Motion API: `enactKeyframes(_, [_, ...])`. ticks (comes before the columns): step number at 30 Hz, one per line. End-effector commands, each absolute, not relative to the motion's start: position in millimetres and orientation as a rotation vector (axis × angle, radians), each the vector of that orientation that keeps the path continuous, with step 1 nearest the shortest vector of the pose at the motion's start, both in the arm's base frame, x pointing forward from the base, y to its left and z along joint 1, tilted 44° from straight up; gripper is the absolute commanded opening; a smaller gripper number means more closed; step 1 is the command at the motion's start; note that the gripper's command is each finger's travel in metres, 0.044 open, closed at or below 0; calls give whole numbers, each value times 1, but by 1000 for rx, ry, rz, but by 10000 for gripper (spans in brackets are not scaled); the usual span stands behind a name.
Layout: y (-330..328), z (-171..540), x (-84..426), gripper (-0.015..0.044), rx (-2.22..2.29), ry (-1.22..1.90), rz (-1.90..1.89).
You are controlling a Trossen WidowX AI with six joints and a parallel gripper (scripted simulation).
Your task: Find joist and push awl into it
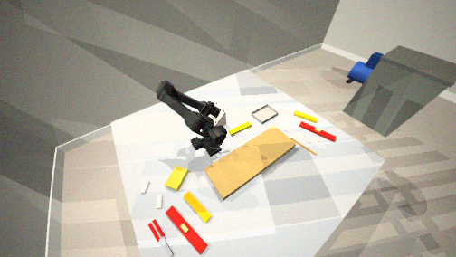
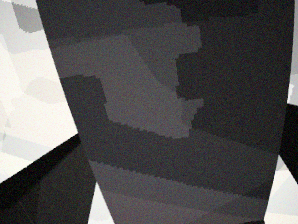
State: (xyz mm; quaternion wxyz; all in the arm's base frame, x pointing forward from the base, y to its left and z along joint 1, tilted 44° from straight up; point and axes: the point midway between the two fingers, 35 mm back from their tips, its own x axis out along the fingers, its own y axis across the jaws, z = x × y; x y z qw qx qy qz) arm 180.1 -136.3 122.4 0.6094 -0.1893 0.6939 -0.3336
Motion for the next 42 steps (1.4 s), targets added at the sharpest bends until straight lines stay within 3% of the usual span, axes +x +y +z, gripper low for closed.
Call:
enactKeyframes(1, [-127, 115, 181, 0, -434, 1604, -769])
enactKeyframes(42, [-137, 121, 179, 0, -240, 1641, -564])
